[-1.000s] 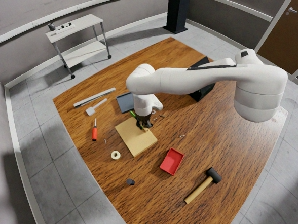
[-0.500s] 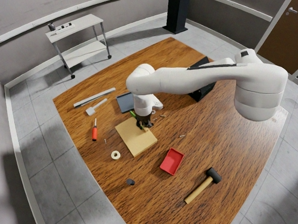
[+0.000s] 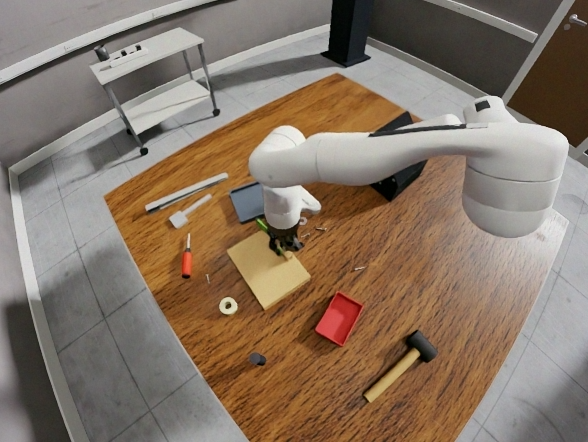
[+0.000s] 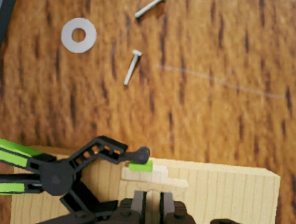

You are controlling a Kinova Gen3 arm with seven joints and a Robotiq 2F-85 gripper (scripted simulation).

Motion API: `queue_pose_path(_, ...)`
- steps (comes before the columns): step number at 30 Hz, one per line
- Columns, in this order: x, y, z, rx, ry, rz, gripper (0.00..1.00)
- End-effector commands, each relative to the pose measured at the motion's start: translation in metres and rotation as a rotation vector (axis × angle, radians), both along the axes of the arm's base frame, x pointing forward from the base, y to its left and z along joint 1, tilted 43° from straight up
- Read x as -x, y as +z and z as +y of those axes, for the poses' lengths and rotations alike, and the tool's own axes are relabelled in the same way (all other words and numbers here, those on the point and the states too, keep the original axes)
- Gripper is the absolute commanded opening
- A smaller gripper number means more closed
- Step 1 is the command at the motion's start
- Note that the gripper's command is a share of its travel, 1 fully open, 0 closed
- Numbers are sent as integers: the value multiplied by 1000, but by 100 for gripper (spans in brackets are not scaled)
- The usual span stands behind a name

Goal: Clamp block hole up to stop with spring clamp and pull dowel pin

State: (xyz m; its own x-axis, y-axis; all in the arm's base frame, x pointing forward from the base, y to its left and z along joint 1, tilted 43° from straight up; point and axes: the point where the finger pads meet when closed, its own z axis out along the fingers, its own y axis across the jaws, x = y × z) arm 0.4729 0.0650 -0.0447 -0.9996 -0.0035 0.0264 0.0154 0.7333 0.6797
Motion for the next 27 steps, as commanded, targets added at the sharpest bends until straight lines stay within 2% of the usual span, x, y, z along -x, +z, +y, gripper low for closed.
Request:
queue_pose_path(1,-1,1,-1,0,12,-14,10)
queue_pose_path(27,-1,1,-1,-2,90,-87,10)
